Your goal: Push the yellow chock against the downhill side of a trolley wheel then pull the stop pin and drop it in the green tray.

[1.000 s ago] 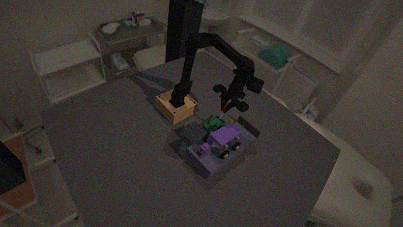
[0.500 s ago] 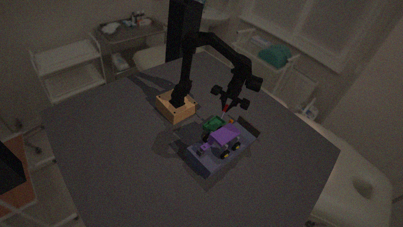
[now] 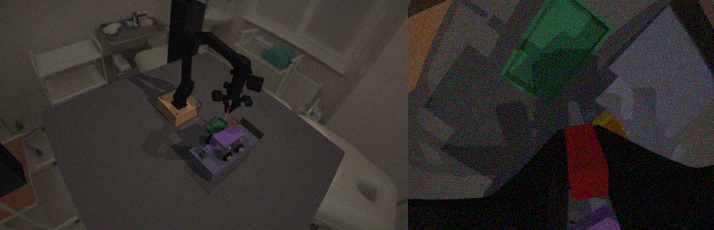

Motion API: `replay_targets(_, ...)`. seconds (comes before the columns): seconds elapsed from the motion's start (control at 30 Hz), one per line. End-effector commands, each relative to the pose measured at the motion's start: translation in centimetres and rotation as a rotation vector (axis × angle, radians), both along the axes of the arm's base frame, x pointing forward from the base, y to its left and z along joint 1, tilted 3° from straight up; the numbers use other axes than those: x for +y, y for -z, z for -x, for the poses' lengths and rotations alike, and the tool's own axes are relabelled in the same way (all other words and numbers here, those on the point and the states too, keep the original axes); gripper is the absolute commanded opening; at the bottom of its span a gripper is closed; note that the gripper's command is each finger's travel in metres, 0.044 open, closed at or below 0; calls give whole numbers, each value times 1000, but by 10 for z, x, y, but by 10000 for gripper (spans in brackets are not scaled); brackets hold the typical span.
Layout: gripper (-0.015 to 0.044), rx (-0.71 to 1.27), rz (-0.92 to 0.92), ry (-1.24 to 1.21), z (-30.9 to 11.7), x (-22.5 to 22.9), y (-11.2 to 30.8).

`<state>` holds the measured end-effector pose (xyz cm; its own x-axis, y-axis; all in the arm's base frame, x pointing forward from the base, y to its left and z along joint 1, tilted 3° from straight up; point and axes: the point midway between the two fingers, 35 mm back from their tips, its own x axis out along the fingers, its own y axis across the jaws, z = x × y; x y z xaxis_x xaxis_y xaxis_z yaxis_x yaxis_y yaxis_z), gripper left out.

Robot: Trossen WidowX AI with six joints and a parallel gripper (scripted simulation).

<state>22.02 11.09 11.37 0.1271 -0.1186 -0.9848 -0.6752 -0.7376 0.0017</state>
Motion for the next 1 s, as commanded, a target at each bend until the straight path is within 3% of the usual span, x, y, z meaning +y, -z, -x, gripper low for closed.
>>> replay_targets(0.0,0,23,-7,-111,1,-2,1)
replay_targets(0.7,0,86,-51,-729,-1,-6,1)
replay_targets(0.97,0,86,-52,-751,0,-6,1)
